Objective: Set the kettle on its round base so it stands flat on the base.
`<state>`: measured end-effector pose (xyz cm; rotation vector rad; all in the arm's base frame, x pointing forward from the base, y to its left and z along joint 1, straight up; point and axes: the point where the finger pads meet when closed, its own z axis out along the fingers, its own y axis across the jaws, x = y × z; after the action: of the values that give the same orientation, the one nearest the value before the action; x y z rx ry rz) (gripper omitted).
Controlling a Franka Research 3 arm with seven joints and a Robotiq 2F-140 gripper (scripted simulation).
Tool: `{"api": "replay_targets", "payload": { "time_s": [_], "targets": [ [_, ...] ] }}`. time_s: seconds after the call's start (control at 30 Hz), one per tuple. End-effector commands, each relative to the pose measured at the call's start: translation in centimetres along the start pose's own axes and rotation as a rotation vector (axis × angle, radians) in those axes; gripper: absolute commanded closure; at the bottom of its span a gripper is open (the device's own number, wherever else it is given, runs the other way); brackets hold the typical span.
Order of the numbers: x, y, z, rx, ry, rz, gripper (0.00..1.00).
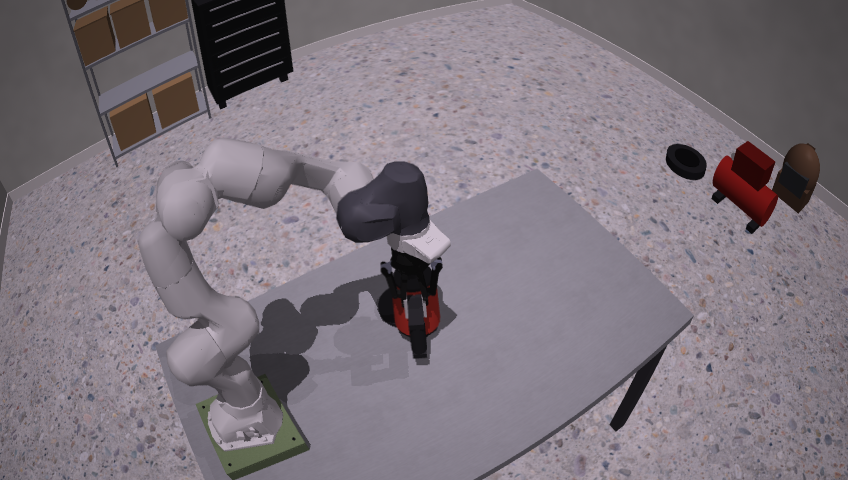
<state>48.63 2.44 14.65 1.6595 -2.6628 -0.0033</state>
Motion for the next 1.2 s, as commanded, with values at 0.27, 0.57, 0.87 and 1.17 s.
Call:
{"api": "replay_targets", "payload": {
  "time_s": [0.27,0.57,0.87,1.17],
  "targets": [
    [-3.1,0.8,-0.3,0.001,-0.001,0.053,1.00],
    [-5.1,1.5,-0.3,0.001,-0.001,0.053,1.00],
    [-6.3,1.9,-0.3,0.001,-0.001,0.053,1.00],
    [-7.4,2.3,-0.4,0.001,-0.001,0.053,1.00]
  ]
}}
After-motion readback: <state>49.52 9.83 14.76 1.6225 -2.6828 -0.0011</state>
